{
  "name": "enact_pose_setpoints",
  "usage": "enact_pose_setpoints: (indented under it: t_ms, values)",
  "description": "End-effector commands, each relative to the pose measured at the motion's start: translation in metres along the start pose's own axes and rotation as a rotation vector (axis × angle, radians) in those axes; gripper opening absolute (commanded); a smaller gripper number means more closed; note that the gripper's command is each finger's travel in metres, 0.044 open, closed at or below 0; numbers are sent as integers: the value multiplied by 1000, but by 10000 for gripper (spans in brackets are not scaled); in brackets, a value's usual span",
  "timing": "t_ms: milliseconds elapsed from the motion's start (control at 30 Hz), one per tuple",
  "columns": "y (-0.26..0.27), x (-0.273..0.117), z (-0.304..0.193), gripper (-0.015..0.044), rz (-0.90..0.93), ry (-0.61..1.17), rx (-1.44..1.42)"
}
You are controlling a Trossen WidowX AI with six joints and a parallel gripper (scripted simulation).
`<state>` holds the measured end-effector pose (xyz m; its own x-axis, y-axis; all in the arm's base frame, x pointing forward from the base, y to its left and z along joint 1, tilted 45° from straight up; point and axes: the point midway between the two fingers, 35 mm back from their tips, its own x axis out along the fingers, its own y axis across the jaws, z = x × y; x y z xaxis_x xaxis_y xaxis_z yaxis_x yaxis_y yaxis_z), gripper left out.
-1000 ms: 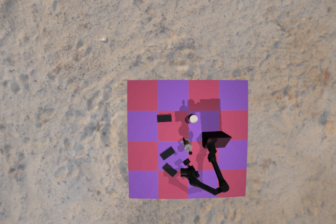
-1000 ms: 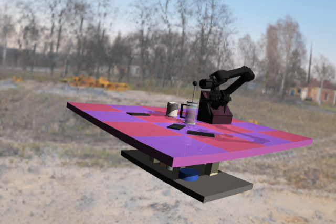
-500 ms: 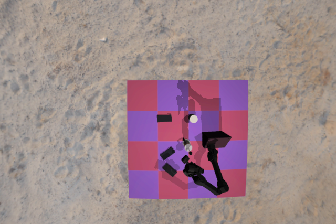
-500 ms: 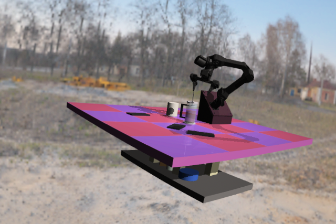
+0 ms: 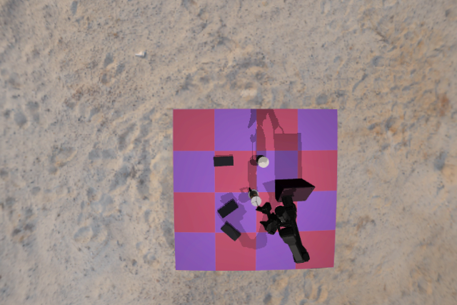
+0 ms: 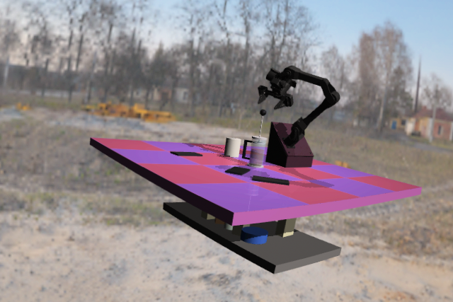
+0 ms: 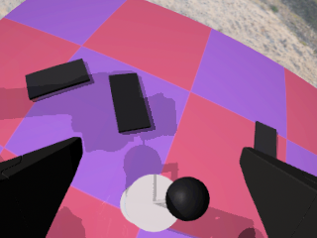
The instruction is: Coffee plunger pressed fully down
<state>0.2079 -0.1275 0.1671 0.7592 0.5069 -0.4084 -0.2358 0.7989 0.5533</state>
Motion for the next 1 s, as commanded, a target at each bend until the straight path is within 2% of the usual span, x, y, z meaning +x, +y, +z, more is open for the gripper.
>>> enact_pose_setpoints:
  t_ms: [0, 167, 367, 700, 967]
  values:
    - [-10, -26, -6, 440, -40, -134, 85]
    - [-22, -64, -13, 440, -119, -325, 177]
    - [-22, -66, -8, 440, -112, -212, 279]
    - [-13, -26, -51, 440, -106, -211, 272]
    - [-15, -20, -51, 440, -110, -206, 273]
